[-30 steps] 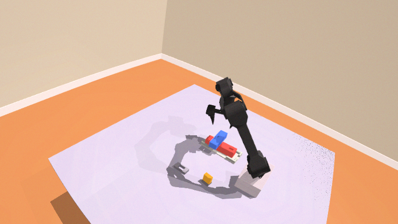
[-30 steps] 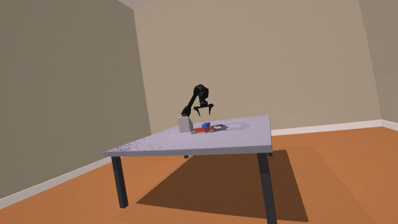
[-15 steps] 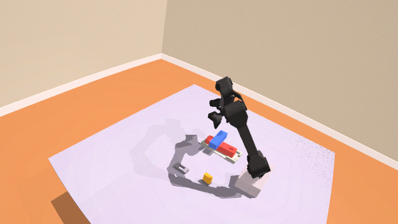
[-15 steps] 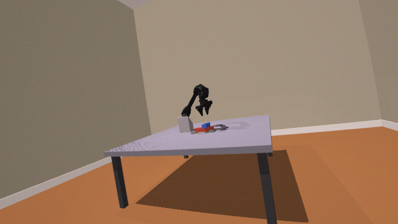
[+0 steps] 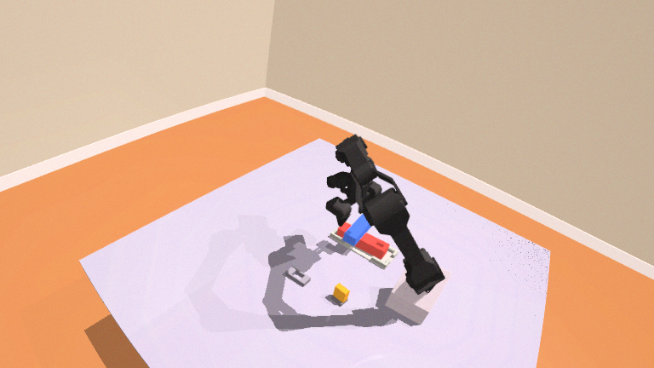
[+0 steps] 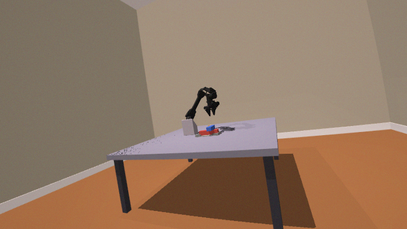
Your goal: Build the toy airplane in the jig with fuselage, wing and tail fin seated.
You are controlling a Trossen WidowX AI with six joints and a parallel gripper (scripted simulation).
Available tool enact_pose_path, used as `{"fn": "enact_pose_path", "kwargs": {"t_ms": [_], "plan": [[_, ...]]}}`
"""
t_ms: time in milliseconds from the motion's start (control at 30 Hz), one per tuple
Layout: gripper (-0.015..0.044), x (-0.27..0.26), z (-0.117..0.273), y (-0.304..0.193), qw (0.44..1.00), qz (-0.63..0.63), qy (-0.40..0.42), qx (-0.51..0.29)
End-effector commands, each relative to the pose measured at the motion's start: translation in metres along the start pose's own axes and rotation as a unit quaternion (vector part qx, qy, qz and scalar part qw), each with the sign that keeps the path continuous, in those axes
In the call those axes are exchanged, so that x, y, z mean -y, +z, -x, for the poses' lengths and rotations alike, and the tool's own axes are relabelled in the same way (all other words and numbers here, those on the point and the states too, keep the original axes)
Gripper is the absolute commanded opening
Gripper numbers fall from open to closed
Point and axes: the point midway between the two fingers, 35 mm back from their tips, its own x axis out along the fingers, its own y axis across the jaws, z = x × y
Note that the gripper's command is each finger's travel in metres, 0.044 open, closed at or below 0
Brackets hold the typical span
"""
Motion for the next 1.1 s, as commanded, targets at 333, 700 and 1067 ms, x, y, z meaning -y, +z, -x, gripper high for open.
{"fn": "enact_pose_path", "kwargs": {"t_ms": [333,700,1067], "plan": [[0.0440,-0.135,-0.016,-0.109,1.000,-0.003,0.012,-0.005],[0.0440,-0.141,-0.073,-0.116,1.000,-0.002,0.014,-0.005],[0.0440,-0.141,-0.092,-0.116,1.000,-0.002,0.015,-0.005]]}}
